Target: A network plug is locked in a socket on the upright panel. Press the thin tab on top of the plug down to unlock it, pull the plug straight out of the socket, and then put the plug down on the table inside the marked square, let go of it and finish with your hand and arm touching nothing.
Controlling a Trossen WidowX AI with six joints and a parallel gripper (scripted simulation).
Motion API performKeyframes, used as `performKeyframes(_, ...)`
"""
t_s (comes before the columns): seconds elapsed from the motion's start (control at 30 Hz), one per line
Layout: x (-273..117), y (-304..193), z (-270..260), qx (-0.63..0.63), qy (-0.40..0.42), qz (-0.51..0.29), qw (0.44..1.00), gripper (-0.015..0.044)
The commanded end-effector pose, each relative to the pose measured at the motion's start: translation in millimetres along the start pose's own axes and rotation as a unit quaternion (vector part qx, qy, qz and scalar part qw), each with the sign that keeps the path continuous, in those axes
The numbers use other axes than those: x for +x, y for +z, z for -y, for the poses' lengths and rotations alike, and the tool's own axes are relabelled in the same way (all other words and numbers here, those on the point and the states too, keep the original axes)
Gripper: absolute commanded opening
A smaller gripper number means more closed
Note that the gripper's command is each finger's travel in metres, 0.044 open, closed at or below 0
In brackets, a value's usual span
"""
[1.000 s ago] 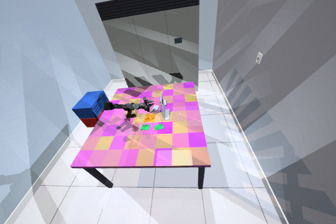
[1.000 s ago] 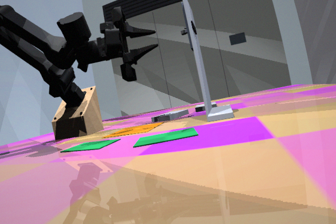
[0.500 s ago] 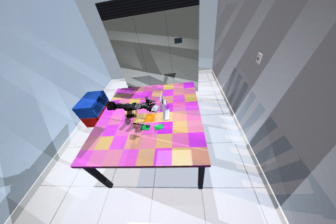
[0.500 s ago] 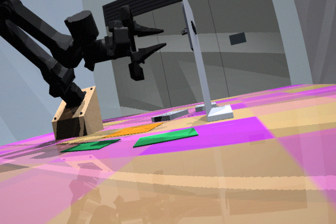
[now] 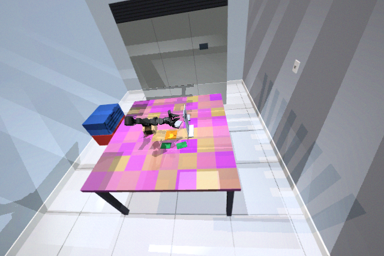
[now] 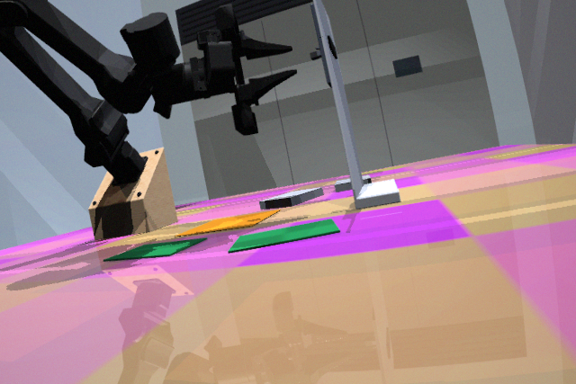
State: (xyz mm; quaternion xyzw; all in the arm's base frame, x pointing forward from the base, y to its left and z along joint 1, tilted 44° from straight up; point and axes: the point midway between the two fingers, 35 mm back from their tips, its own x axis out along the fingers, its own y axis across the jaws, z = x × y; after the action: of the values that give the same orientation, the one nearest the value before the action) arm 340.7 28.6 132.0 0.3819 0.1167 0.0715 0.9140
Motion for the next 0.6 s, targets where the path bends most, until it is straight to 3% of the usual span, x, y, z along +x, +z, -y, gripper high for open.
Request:
performKeyframes(0.0,5,3,-1,0.002,0.001,0.003,1.0,0.0156)
performKeyframes(0.57,26,8,0,0.002,0.001,0.004,1.0,0.0156)
